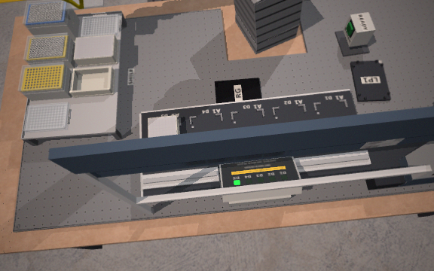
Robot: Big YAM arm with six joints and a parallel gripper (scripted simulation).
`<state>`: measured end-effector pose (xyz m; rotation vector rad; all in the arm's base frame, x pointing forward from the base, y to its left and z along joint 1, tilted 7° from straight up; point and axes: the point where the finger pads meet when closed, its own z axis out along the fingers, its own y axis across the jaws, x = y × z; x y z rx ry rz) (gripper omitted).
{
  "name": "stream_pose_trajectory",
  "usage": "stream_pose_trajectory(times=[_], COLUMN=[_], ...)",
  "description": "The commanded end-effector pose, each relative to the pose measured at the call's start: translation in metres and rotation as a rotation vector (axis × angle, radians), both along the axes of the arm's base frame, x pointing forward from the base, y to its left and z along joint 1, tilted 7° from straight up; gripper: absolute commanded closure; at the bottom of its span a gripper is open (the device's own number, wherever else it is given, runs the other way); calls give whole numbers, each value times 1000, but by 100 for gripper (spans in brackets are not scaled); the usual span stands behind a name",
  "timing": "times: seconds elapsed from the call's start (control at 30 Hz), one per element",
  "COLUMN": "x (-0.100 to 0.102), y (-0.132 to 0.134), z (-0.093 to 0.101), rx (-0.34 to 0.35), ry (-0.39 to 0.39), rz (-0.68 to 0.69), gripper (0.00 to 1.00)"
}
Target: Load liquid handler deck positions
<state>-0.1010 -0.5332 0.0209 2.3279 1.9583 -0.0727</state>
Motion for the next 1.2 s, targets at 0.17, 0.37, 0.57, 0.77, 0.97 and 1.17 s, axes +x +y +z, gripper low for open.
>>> stream_pose_trajectory(times=[0.17, 0.37, 0.57, 0.77, 0.97, 1.17], x=[-14, -15, -15, -14, -15, -16], y=[-21, -23, -21, -13, -18, -16], z=[51, 65, 75, 75, 93, 103], rx=[-88, -97, -97, -80, -98, -99], ry=[17, 19, 20, 16, 20, 20], rz=[-7, -7, -7, -7, -7, -7], gripper=[100, 100, 100, 100, 100, 100])
